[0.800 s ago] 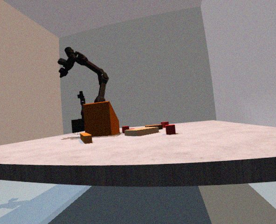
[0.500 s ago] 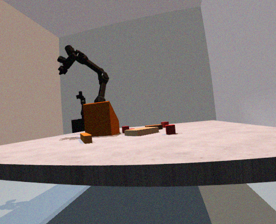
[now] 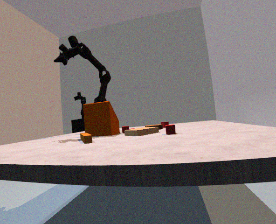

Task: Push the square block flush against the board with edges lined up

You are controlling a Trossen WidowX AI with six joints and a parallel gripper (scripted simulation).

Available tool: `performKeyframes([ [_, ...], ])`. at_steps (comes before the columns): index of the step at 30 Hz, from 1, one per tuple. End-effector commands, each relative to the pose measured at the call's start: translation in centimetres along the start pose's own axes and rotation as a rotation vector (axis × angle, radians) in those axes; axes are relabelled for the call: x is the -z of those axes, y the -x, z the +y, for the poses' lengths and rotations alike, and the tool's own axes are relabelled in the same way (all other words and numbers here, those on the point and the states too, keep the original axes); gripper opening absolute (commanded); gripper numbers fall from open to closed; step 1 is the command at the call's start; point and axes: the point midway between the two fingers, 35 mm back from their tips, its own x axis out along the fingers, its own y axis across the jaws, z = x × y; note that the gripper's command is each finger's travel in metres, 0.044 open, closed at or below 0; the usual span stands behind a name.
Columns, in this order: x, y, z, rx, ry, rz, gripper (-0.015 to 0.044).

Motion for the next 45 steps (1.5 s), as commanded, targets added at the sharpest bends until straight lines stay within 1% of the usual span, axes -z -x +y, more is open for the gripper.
performKeyframes([
  [1,-2.5,2.3,2.6,-0.060,0.038,-0.117,0.0000],
  [13,-7.7,10.7,11.9,-0.260,0.217,-0.435,0.0000],
  [19,-8.7,15.5,17.0,-0.370,0.319,-0.576,0.0000],
  [24,-8.6,19.7,21.3,-0.466,0.414,-0.685,0.0000],
  [29,-7.5,23.9,25.6,-0.565,0.516,-0.781,0.0000],
  [34,-5.4,28.0,29.8,-0.668,0.627,-0.862,0.0000],
  [45,2.1,35.6,37.5,-0.869,0.905,-0.994,0.0000],
])
